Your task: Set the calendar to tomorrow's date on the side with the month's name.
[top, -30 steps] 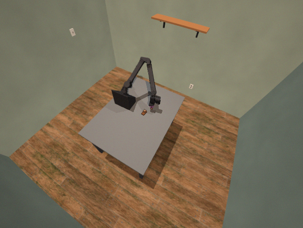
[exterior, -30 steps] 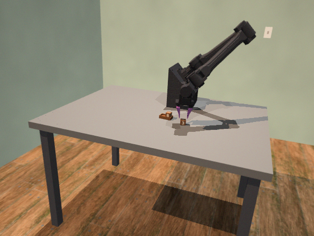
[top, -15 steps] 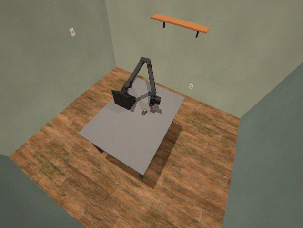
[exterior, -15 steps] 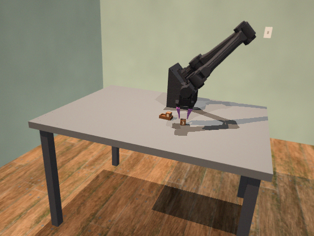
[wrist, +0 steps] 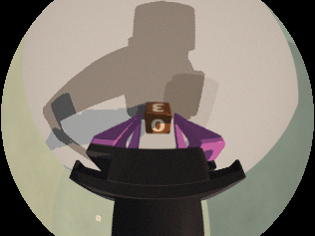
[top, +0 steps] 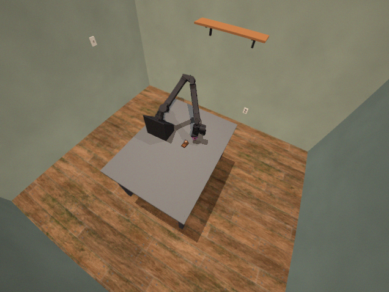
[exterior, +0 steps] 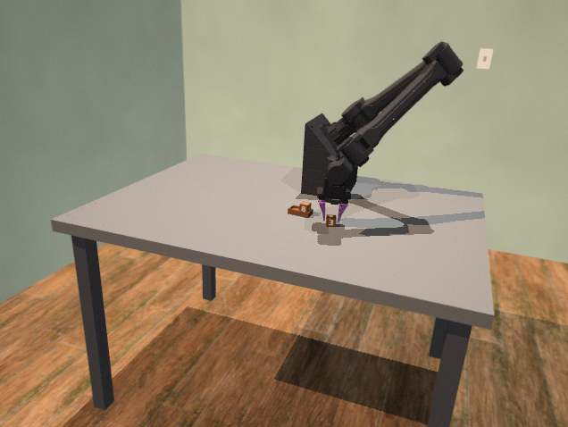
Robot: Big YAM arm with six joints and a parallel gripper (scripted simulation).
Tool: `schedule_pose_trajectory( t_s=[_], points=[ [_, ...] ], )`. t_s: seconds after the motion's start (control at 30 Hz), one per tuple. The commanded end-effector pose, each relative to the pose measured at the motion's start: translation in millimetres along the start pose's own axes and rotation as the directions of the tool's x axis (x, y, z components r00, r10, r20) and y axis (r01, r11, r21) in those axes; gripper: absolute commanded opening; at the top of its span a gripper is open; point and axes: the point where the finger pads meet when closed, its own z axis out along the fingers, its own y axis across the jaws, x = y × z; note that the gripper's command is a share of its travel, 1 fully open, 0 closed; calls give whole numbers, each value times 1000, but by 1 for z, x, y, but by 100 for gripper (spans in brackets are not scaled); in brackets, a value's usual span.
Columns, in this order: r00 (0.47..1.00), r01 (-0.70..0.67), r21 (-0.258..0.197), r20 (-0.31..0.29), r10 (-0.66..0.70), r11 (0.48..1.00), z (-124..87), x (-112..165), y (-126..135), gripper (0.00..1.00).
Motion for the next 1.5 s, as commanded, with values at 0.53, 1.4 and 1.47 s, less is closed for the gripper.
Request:
schedule_pose_trajectory(
  t_s=[0.53, 1.4, 1.47],
  points=[
    [1000, 2, 2, 10, -2, 1000, 2, -1, 3, 45],
    [1000, 2, 2, 10, -2, 1000, 2, -1, 3, 26],
    [1000, 2, 2, 10, -2, 1000, 2, -1, 3, 26]
  ],
)
